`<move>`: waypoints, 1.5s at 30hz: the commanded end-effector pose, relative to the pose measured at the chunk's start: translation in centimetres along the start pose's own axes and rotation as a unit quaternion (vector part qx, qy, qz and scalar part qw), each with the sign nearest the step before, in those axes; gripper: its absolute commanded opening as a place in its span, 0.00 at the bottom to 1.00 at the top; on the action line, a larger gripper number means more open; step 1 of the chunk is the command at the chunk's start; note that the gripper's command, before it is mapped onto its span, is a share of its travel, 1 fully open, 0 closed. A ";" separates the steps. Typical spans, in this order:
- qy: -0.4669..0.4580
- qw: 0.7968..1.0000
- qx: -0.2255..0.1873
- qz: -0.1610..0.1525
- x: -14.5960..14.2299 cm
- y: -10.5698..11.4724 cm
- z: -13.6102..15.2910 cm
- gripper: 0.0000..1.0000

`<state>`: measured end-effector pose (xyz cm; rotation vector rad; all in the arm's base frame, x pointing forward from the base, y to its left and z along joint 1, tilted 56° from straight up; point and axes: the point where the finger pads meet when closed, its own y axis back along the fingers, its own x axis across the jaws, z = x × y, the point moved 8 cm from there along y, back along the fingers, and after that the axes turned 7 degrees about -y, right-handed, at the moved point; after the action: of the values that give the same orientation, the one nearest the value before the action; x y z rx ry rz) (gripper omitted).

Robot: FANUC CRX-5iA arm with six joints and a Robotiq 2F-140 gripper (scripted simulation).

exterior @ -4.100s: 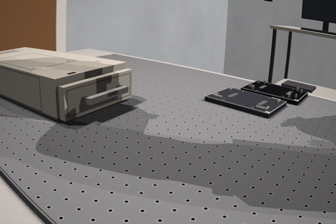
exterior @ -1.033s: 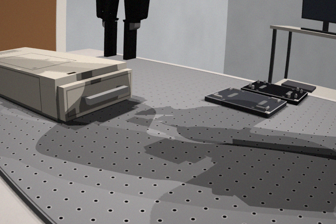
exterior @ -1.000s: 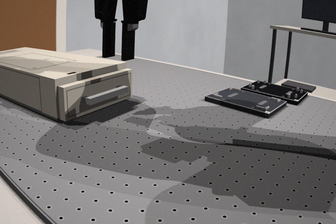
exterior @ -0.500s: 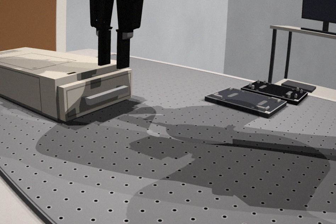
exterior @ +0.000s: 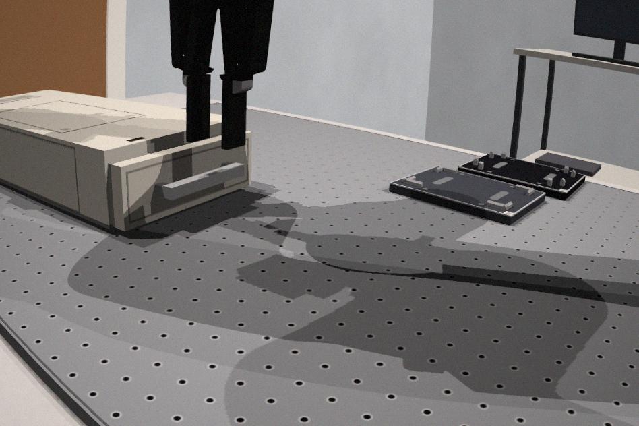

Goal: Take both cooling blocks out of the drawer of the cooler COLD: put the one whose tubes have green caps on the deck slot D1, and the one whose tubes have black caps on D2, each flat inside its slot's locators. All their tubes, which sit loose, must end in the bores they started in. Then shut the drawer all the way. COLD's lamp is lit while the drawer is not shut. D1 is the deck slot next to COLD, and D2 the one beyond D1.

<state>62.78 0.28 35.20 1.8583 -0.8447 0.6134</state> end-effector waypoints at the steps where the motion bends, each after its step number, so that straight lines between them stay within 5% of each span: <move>1: 0.000 1.000 0.000 0.001 0.1 -0.3 0.0 0.34; 45: 0.000 1.000 0.000 0.001 0.1 -4.1 0.0 0.34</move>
<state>66.01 1.49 32.85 1.8582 -0.8447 0.6135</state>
